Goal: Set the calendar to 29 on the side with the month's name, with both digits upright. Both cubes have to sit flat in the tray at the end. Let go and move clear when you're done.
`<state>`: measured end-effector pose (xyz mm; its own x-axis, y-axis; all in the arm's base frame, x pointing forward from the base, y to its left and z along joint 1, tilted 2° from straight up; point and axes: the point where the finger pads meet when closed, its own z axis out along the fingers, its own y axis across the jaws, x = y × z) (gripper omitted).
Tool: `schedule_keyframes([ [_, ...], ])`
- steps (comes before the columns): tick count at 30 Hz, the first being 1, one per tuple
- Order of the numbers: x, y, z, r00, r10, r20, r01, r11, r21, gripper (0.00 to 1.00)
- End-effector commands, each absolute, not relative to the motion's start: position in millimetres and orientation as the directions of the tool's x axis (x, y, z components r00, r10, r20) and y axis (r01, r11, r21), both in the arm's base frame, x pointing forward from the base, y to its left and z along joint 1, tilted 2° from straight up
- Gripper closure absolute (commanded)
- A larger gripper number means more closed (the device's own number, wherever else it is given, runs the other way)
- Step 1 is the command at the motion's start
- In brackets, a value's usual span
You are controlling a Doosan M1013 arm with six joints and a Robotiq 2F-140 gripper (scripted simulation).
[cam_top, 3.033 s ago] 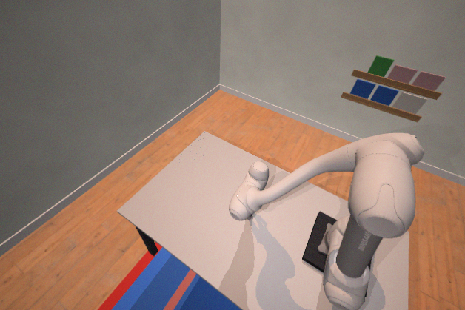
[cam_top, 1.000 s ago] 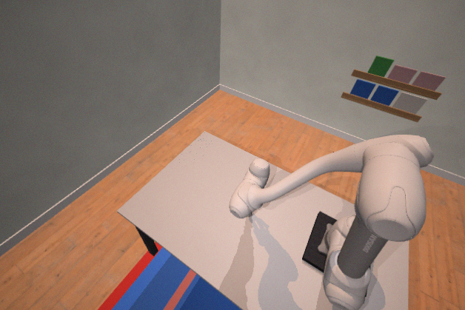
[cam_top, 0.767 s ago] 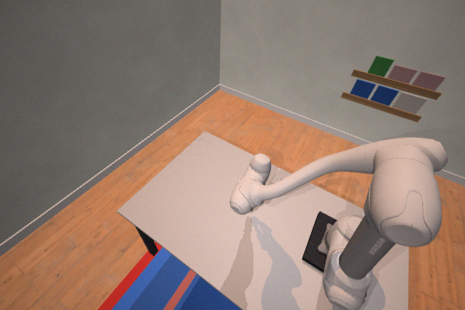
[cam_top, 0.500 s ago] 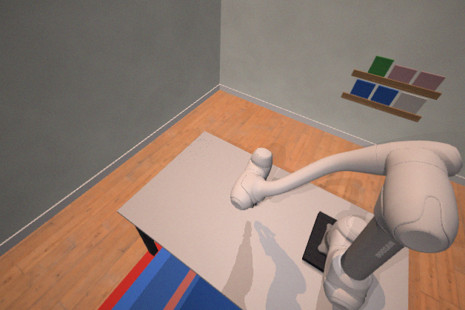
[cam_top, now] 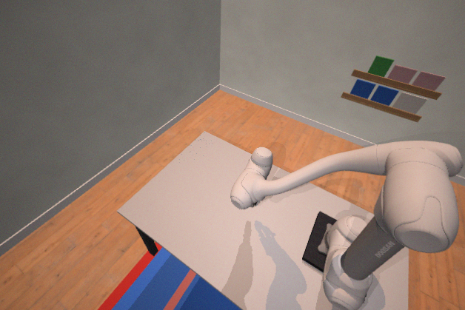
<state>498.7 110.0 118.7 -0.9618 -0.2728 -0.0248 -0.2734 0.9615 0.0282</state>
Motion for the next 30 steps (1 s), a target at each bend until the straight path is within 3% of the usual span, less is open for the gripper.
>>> schedule_keyframes([
  [1,500.7,103.7,119.3,-0.922,-0.387,-0.028,-0.387,0.922,0.026,0.76],
  [18,510.0,70.9,122.3,-0.539,-0.842,-0.038,-0.842,0.539,0.005,0.76],
  [30,514.7,49.9,124.1,-0.189,-0.981,-0.037,-0.982,0.19,-0.009,0.76],
])
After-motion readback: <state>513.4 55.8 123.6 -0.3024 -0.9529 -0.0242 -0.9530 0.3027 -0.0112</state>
